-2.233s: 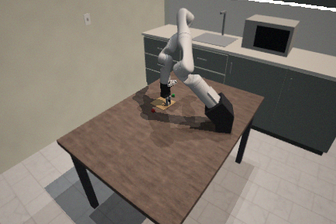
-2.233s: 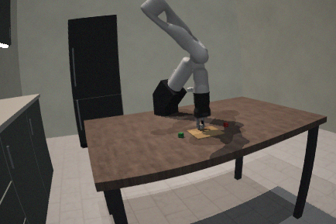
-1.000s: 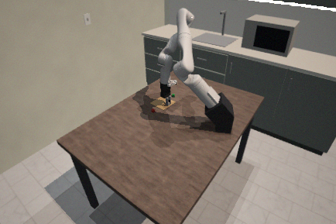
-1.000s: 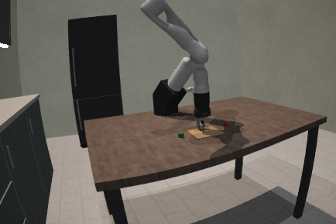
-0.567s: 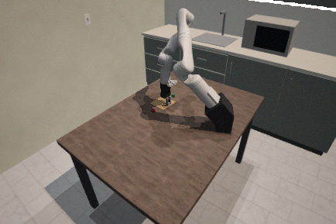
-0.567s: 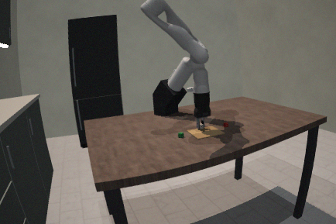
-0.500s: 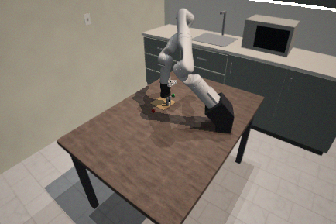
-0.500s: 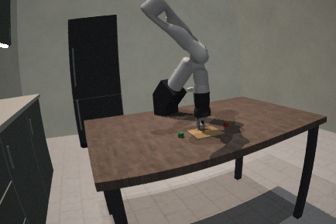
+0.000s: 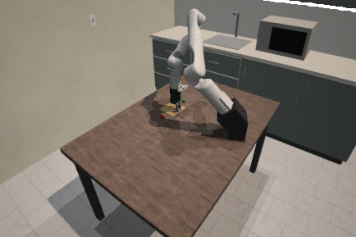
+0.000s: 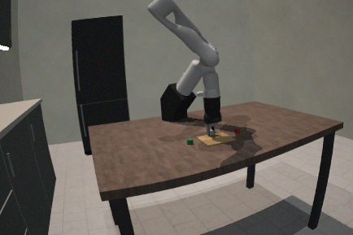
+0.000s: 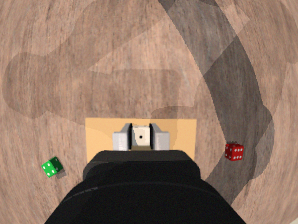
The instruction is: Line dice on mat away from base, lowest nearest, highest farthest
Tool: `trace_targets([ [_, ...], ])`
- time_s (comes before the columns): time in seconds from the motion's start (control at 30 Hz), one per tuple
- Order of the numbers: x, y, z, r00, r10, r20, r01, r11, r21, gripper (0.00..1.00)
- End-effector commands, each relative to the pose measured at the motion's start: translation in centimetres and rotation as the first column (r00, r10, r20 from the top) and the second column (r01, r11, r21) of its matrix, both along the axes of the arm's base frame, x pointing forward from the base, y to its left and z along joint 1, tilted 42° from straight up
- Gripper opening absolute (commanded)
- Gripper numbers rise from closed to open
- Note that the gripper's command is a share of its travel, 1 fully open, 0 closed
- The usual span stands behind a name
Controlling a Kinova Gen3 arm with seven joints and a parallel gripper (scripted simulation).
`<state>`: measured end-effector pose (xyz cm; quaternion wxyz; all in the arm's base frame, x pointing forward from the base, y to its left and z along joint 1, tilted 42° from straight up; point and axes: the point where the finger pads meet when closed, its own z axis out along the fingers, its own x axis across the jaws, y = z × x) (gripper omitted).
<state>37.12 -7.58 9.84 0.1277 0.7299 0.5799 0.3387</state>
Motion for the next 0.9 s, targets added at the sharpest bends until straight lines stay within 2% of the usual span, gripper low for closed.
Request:
trace_targets([
  [0.0,-0.02,0.11,0.02,1.0,0.006,0.004,-0.006,1.0,-0.005,0.4],
  [0.87,0.26,0.14,-0.19,1.0,0.005,0.005,-0.005,1.0,-0.005,0.4],
])
